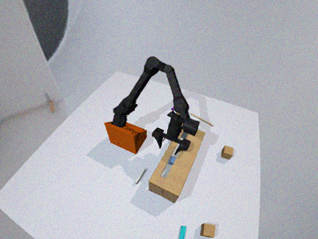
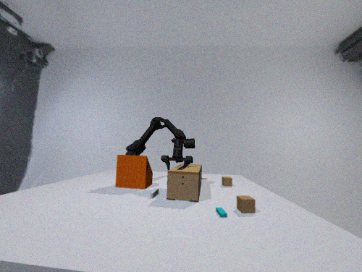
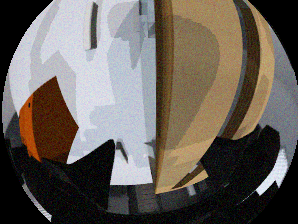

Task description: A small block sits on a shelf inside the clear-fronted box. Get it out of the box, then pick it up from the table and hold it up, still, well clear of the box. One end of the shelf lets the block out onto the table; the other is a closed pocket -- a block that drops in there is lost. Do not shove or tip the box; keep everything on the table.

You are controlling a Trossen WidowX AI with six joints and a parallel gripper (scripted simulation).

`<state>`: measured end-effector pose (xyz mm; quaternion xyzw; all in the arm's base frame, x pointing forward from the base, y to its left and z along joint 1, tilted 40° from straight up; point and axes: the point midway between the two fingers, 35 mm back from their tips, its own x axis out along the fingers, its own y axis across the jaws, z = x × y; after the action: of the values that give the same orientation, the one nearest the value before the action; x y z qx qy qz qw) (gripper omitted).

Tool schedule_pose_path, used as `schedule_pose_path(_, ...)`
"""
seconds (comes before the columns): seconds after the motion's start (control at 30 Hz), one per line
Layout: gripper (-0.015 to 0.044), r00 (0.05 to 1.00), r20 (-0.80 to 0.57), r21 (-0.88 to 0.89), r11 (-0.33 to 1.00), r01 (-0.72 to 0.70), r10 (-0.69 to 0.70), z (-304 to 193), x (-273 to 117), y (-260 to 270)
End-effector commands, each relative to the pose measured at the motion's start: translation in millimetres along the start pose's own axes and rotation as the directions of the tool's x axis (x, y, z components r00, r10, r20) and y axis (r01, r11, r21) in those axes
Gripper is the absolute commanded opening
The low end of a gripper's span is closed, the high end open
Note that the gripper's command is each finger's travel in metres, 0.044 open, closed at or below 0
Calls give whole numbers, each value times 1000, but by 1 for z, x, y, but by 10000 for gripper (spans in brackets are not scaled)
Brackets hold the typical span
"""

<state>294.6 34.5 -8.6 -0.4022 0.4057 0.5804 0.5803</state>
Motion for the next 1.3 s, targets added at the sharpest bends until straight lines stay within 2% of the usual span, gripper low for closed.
schedule_pose_path(0.0, 400, 1000, 0, -3, 1000, -2, 2, -7, 3, 0)
schedule_pose_path(1.27, 400, 1000, -5, -3, 1000, -2, 2, -108, 39, 1)
